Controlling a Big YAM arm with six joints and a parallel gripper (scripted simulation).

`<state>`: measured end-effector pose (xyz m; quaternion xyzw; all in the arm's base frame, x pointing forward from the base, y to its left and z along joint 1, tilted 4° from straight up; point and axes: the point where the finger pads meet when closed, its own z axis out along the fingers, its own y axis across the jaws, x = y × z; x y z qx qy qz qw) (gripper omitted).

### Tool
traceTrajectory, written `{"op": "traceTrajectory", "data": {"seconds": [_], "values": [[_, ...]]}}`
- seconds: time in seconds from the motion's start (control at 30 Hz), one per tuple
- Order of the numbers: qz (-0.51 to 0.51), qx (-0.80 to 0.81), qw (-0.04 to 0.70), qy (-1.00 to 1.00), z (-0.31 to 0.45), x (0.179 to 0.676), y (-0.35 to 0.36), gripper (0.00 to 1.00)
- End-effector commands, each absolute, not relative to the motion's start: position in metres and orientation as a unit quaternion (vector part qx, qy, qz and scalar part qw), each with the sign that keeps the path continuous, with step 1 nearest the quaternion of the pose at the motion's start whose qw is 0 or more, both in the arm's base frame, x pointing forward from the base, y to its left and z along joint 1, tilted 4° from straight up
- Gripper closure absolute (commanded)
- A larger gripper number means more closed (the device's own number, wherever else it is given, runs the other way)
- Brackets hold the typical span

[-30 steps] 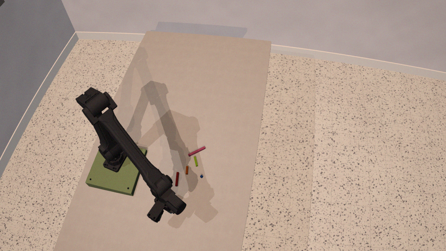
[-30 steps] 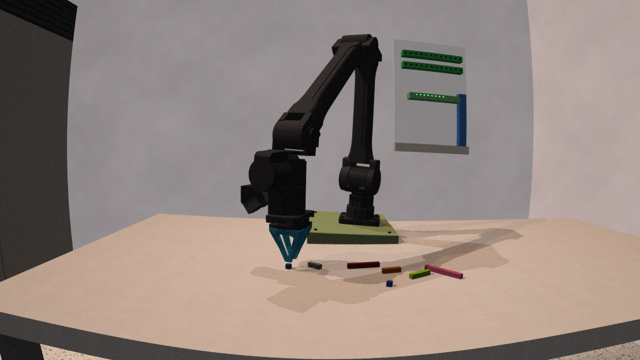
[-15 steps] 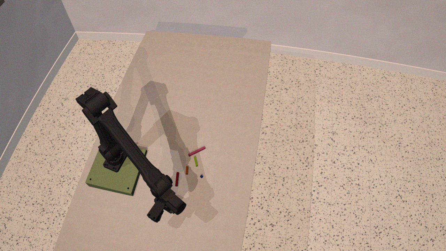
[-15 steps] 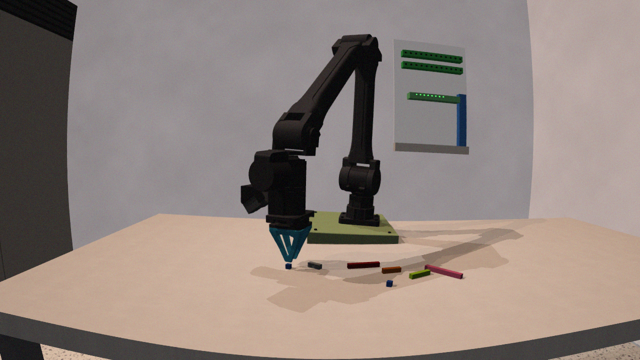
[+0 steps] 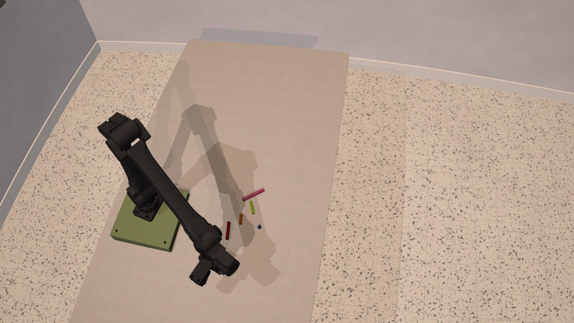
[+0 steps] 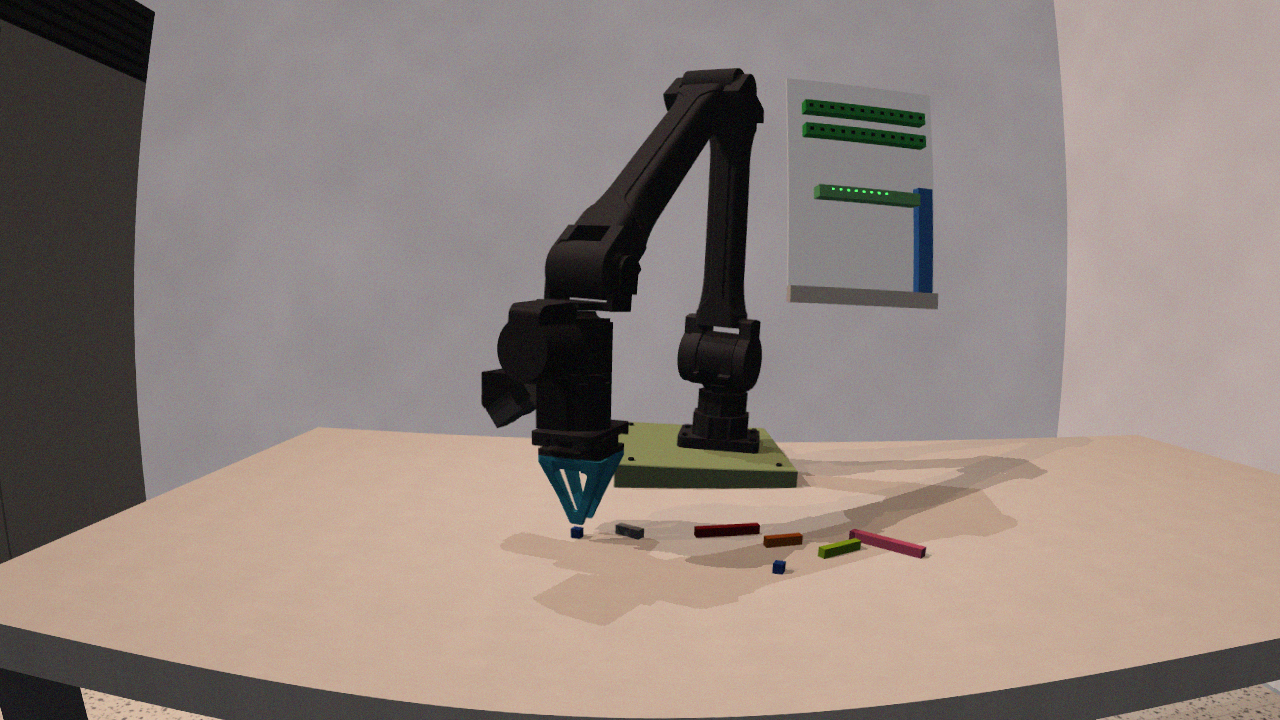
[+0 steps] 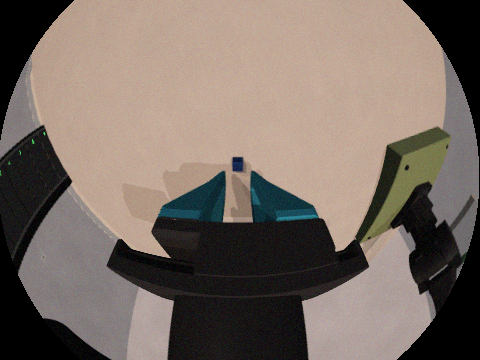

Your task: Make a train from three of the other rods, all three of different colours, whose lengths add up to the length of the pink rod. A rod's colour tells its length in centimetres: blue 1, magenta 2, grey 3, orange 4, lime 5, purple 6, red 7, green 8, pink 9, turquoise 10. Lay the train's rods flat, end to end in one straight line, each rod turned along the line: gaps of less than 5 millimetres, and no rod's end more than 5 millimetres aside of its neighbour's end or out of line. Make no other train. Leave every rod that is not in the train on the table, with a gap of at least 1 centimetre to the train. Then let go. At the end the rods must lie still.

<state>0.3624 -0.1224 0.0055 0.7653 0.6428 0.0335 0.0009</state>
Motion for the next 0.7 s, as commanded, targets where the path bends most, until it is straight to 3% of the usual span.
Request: {"op": "traceTrajectory", "data": {"seconds": [0.0,0.67], "values": [[0.040,0.767,0.011,0.640,0.0123,0.3652,-0.1223,0.77],[0.038,0.767,0.008,0.640,0.0096,0.3636,-0.1248,0.77]]}}
